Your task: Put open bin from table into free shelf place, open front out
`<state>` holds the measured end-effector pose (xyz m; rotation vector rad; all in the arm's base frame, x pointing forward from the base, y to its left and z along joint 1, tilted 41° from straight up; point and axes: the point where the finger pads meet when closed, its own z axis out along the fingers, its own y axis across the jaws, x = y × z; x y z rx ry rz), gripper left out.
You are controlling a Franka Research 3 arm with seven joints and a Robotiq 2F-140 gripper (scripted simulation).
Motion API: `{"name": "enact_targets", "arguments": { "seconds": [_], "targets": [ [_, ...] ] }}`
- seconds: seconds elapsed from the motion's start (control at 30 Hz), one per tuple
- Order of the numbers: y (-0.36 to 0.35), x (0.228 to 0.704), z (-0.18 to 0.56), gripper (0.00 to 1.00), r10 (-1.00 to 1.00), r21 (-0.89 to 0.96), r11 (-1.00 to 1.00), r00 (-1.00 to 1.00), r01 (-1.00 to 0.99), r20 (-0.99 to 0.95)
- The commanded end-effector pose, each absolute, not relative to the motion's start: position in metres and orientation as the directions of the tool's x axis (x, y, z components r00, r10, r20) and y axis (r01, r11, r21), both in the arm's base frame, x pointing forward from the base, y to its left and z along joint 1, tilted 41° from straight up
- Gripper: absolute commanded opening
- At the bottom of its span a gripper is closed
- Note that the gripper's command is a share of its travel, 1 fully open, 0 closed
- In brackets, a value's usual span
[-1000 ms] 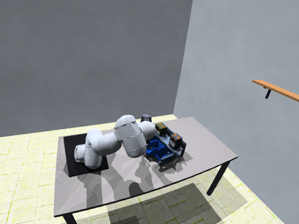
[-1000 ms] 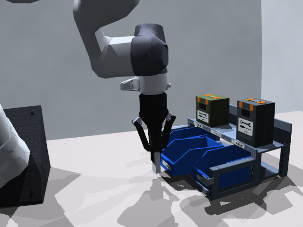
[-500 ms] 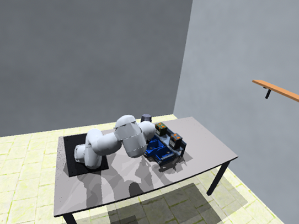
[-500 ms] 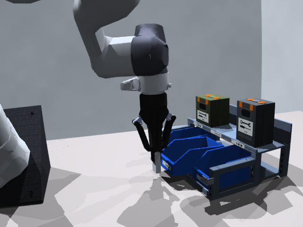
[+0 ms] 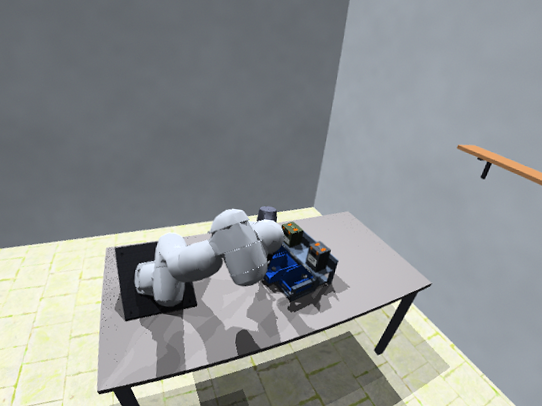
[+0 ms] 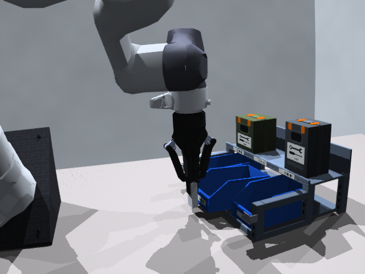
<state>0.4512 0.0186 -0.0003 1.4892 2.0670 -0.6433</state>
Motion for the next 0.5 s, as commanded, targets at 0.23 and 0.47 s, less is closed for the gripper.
{"name": "enact_targets", "arguments": {
  "seconds": [0.23,0.47],
  "targets": [
    [0.0192,0.4568,-0.0006,0.0,0.709,-0.086,0.29,-0.275,0.953,-0.649],
    [0.0193,0.4571,-0.0006,0.0,0.709,-0.086,0.29,-0.275,0.953,-0.649]
  ]
}}
